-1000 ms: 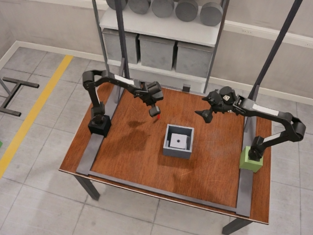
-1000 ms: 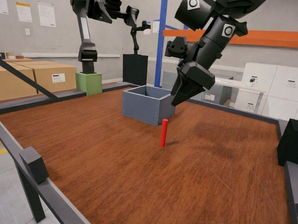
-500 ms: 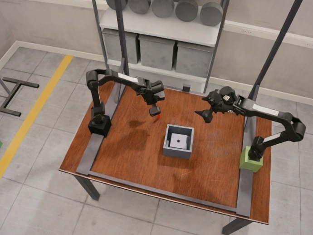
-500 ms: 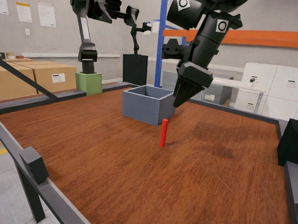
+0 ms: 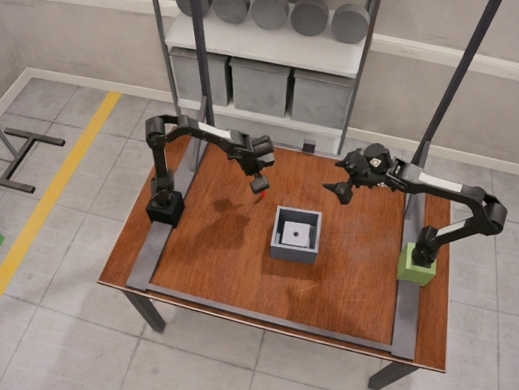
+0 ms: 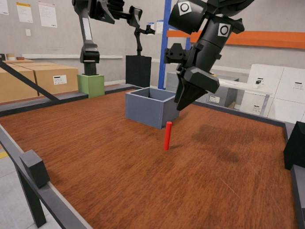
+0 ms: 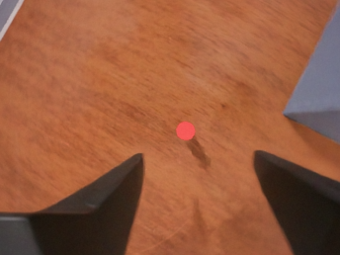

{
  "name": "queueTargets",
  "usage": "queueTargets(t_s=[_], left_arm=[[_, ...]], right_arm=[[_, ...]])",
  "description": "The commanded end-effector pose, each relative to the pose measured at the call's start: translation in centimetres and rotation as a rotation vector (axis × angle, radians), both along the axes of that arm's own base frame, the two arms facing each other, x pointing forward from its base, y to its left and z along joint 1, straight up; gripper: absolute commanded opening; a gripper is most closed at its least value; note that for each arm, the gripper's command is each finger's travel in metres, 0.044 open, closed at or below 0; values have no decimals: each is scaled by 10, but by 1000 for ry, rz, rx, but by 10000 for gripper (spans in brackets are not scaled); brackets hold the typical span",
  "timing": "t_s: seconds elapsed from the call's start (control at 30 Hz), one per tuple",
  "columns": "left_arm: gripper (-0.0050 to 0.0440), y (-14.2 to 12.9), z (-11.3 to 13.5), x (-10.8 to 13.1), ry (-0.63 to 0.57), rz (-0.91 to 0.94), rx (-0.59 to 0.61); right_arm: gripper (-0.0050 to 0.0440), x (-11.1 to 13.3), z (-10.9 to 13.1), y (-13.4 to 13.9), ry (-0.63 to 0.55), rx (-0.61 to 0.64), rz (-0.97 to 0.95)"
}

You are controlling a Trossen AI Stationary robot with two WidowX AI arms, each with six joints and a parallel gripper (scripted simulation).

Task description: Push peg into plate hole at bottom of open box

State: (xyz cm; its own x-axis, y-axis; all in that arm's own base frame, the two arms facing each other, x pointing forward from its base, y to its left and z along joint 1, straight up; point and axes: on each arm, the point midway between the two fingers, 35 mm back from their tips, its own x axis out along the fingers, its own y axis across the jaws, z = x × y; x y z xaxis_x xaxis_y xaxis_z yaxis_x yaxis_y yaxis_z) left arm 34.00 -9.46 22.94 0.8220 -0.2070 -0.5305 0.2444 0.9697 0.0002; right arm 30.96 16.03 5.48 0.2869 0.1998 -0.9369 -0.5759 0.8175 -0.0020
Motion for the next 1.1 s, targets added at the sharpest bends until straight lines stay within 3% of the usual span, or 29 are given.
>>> queueTargets(t_s=[0.0,0.03,0.47,1.07], left_arm=[[440,0,10,0,-25,2,-8],[440,0,10,0,-25,2,-8],[440,0,10,0,-25,2,-8],[440,0,10,0,-25,2,-8]], right_arm=[[200,8,-1,1,-14,7,120],[176,9,-3,2,-14,7,153],[170,13,-12,3,-14,2,384],[170,12,-53,12,3,-5,381]])
